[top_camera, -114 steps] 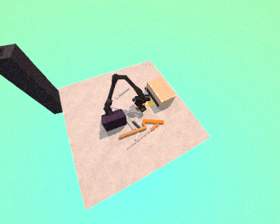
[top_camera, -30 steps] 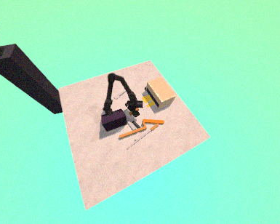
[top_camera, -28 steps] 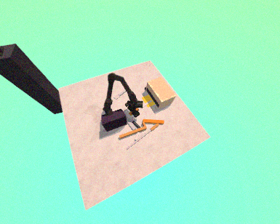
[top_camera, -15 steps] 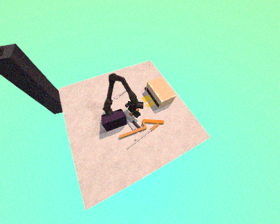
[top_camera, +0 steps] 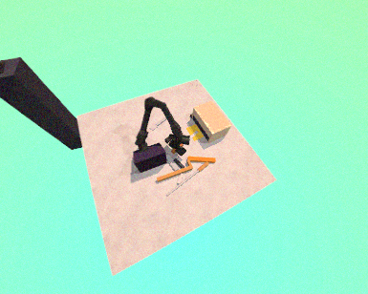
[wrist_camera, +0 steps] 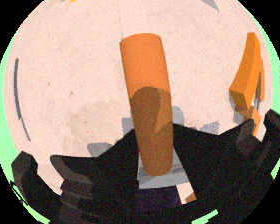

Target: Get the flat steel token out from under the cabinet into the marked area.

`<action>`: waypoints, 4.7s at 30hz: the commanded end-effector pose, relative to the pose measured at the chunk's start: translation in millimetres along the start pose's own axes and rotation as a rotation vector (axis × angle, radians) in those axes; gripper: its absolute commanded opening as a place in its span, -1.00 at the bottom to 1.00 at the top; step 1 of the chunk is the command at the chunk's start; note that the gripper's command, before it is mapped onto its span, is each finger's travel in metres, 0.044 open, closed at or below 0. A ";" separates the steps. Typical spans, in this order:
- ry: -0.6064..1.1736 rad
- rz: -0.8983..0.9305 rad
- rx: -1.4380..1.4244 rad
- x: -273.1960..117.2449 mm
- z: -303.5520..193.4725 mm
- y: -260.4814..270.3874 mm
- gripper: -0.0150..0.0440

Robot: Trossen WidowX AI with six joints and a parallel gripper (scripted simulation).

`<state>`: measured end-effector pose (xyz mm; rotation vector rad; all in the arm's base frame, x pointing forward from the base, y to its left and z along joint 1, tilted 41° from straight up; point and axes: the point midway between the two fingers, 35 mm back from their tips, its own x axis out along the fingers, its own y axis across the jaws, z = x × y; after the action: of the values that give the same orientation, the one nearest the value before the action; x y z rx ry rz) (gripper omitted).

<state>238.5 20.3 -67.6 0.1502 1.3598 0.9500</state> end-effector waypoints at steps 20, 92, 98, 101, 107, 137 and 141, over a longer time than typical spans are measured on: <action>-0.001 -0.003 -0.034 -2.0 -5.2 -25.9 -0.49; -0.001 -0.006 -0.047 -0.5 -14.9 -67.9 0.42; -0.001 -0.007 -0.050 0.4 -14.8 -68.0 0.33; -0.001 -0.007 -0.050 0.4 -14.8 -68.0 0.07; -0.001 -0.007 -0.050 0.4 -14.8 -68.0 -0.14; -0.003 -0.006 -0.045 0.1 21.3 -67.7 -0.49; -0.003 -0.006 -0.045 0.1 28.3 -67.6 -0.49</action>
<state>289.2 -13.7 -102.8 0.1126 1.3375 0.9745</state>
